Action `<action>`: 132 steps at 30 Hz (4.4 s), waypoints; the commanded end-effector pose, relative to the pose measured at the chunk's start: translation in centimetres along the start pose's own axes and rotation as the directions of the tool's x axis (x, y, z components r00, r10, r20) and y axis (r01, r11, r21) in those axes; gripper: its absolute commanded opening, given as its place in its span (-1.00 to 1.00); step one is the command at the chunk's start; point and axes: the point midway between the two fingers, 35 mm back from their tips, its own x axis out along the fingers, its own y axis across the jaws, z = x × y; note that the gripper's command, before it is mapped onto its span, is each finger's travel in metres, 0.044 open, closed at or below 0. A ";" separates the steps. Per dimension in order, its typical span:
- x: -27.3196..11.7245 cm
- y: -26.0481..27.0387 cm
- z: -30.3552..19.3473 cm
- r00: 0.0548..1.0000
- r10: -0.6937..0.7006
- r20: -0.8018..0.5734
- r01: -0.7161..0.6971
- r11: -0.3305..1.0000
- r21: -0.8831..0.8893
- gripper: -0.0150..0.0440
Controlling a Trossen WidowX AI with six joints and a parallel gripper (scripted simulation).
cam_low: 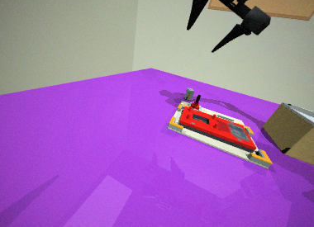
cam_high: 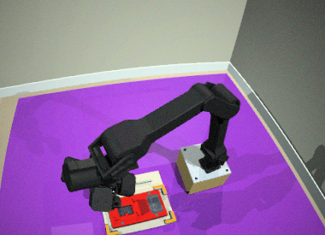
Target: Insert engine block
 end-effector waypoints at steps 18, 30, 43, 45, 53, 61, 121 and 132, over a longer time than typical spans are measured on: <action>9.0 -0.3 -10.3 0.958 0.282 0.050 -0.269 0.826 0.496 1.00; 12.8 0.9 -16.2 0.898 0.415 0.143 -0.390 0.605 0.694 1.00; 17.8 3.0 -16.2 0.890 0.428 0.159 -0.404 0.576 0.710 1.00; 18.5 3.2 -16.0 0.890 0.428 0.159 -0.405 0.576 0.710 1.00; 19.7 3.7 -15.7 0.890 0.428 0.160 -0.405 0.576 0.710 1.00; 20.9 4.3 -15.5 0.890 0.428 0.160 -0.405 0.576 0.710 1.00; 19.8 2.9 -15.3 0.890 0.427 0.160 -0.404 0.576 0.710 -0.49; 16.8 1.5 -15.6 0.891 0.427 0.157 -0.403 0.582 0.707 -0.49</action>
